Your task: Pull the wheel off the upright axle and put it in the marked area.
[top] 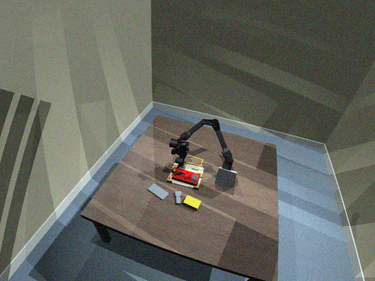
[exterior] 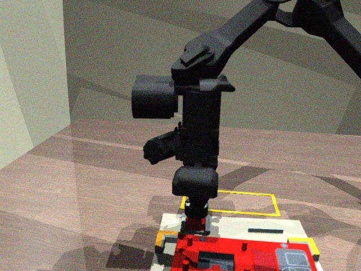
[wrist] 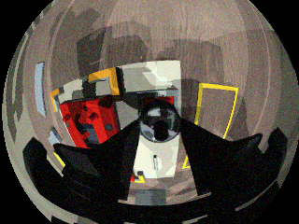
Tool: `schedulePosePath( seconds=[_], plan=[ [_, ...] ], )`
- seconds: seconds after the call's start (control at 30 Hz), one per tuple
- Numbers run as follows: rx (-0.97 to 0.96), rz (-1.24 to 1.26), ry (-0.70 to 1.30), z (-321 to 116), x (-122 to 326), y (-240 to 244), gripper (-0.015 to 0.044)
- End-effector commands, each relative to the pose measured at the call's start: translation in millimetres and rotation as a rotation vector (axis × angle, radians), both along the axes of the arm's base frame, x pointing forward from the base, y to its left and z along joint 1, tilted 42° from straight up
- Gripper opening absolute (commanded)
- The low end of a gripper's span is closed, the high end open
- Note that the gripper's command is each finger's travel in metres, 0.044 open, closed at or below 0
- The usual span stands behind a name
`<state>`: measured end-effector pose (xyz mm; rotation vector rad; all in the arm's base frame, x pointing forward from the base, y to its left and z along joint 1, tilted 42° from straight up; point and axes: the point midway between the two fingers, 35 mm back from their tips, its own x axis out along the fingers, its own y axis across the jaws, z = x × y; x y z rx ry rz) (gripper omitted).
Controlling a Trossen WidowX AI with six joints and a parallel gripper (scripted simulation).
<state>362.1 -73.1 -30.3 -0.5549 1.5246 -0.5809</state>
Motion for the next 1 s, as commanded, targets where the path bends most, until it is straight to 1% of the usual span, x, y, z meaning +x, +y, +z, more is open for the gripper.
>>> schedulePosePath(
  seconds=[0.0, 0.03, 0.2, 0.23, 0.97],
  plan=[
    [0.000, -0.003, 0.001, -0.3, -0.5, -0.2, 0.0148],
    [0.000, -0.003, 0.001, -0.3, -0.5, -0.2, 0.0142],
    [0.000, -0.003, 0.001, 0.3, -0.5, 0.3, 0.0010],
    [0.000, -0.003, 0.001, 0.5, -0.4, 0.5, 0.0000],
    [0.000, -0.001, 0.000, 5.8, 0.2, 5.4, 0.0000]
  ],
)
